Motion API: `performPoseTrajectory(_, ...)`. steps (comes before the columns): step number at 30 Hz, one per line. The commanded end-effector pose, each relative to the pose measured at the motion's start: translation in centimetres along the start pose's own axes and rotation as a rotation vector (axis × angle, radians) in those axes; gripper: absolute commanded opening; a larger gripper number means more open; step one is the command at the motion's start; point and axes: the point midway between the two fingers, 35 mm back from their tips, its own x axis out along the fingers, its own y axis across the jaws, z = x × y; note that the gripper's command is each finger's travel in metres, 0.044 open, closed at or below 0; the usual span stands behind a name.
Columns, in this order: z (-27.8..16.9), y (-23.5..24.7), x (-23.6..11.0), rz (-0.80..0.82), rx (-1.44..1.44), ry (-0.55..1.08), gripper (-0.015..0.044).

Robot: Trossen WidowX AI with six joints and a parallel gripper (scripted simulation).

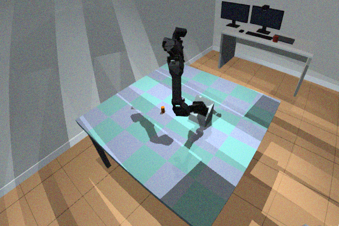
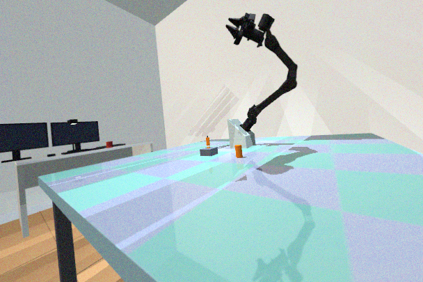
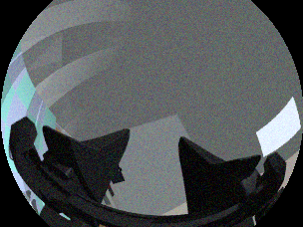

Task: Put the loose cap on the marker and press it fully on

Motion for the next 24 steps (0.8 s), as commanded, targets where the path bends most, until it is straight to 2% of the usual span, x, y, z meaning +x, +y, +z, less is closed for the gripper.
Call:
performPoseTrajectory(1, -0.3, 4.5, 2.0, 0.154, 0.114, 0.017, 0.0250)
performPoseTrajectory(7, -0.3, 14.6, 4.3, 0.485, 0.352, 0.103, 0.0250)
performPoseTrajectory(12, -0.2, 23.3, 4.0, 0.751, 0.531, 0.249, 0.0250)
performPoseTrajectory(19, -0.2, 34.7, 0.1, 1.066, 0.729, 0.578, 0.0250)
performPoseTrajectory(24, -0.7, 41.8, -4.8, 1.232, 0.816, 0.914, 0.0250)
